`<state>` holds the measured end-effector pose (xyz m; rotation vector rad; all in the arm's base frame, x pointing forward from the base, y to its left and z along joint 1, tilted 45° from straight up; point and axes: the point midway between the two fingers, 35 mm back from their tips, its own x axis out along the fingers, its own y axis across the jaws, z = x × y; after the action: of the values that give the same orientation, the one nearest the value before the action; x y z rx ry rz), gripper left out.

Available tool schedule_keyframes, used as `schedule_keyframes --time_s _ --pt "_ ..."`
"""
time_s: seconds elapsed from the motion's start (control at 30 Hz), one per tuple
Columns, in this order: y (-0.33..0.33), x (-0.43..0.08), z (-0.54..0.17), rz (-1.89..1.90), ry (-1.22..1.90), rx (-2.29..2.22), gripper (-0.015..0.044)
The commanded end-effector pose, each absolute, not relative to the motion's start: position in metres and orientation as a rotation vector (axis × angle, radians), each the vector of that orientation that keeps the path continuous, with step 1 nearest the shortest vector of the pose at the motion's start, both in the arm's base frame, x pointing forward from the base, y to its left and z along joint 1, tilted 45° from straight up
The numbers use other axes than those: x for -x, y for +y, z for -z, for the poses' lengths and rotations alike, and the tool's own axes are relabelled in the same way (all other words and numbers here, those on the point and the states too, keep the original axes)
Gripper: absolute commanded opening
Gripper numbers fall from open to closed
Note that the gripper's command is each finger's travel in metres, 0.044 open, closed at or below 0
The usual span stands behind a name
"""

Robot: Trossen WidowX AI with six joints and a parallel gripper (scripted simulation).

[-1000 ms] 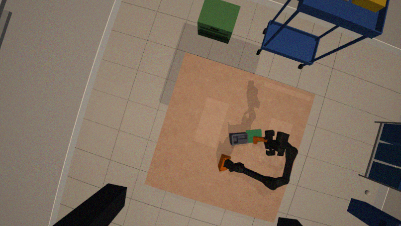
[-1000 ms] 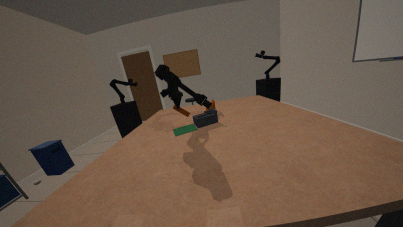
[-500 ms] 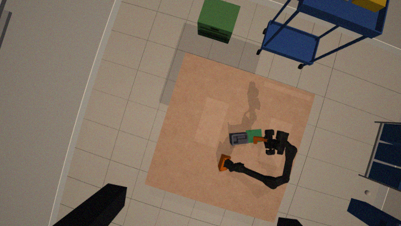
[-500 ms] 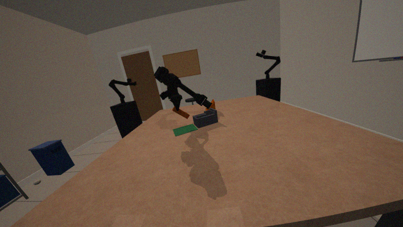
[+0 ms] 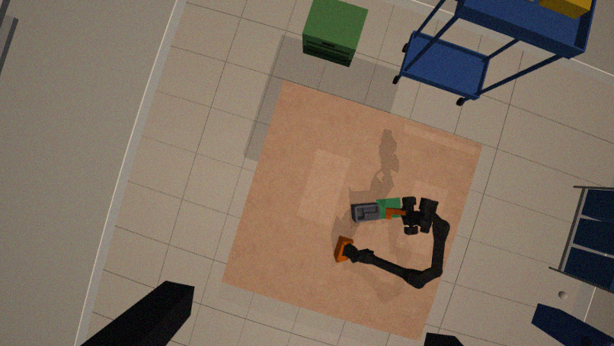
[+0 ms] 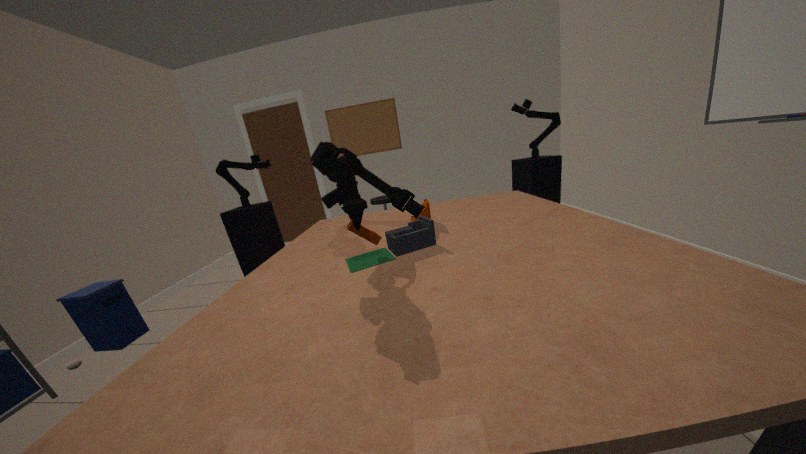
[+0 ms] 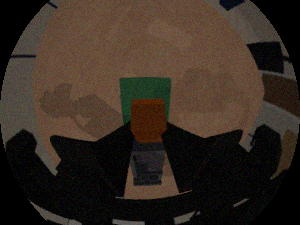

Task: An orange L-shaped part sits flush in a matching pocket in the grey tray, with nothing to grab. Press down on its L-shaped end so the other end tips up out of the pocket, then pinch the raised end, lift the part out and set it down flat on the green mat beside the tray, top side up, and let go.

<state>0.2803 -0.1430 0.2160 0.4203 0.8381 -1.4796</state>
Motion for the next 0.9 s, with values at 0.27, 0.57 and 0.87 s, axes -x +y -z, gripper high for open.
schedule_keyframes --time_s 0.27,0.57,0.87 --pt "-0.157 -0.277 -0.203 1.483 0.838 -0.411 0.0000" --pt "-0.167 -0.276 -0.193 1.484 0.838 -0.411 0.0000" --pt "-0.174 -0.274 -0.186 1.484 0.837 -0.410 0.0000"
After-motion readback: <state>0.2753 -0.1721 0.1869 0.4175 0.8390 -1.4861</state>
